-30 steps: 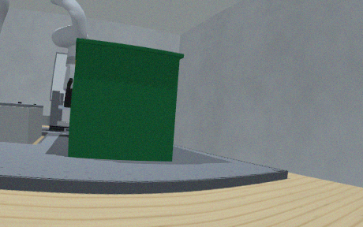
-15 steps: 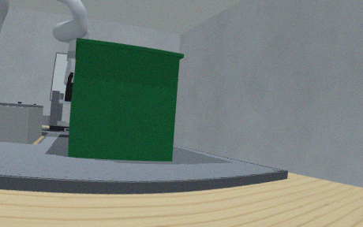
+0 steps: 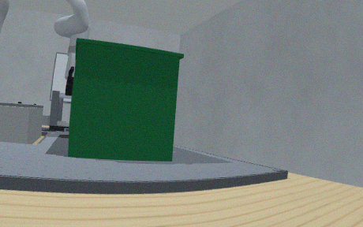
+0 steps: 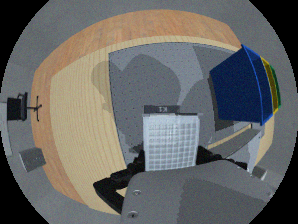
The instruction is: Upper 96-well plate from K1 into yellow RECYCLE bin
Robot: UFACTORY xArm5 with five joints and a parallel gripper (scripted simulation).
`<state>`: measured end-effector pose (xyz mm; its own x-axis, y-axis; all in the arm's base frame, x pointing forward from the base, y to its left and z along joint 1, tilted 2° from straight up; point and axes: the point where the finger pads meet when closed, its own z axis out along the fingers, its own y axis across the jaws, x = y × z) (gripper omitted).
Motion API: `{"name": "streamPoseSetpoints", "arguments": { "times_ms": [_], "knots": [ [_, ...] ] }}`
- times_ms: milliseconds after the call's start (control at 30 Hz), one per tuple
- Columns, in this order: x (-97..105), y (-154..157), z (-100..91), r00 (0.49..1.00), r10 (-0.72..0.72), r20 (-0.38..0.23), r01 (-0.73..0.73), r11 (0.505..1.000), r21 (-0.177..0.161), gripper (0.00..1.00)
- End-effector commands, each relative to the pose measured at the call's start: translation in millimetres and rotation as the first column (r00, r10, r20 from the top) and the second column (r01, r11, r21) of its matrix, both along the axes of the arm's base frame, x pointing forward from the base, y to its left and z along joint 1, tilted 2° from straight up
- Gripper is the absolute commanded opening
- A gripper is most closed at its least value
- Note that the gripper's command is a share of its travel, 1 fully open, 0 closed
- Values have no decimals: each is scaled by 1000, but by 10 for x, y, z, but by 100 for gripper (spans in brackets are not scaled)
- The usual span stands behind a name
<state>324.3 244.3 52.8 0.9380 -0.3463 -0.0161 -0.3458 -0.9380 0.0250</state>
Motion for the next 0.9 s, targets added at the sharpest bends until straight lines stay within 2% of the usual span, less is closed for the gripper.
{"name": "streamPoseSetpoints", "arguments": {
  "times_ms": [0,867],
  "knots": [
    [13,10,89,1000,0,3,0,1000,2,0],
    [21,17,456,1000,0,3,0,1000,2,0]
  ]
}}
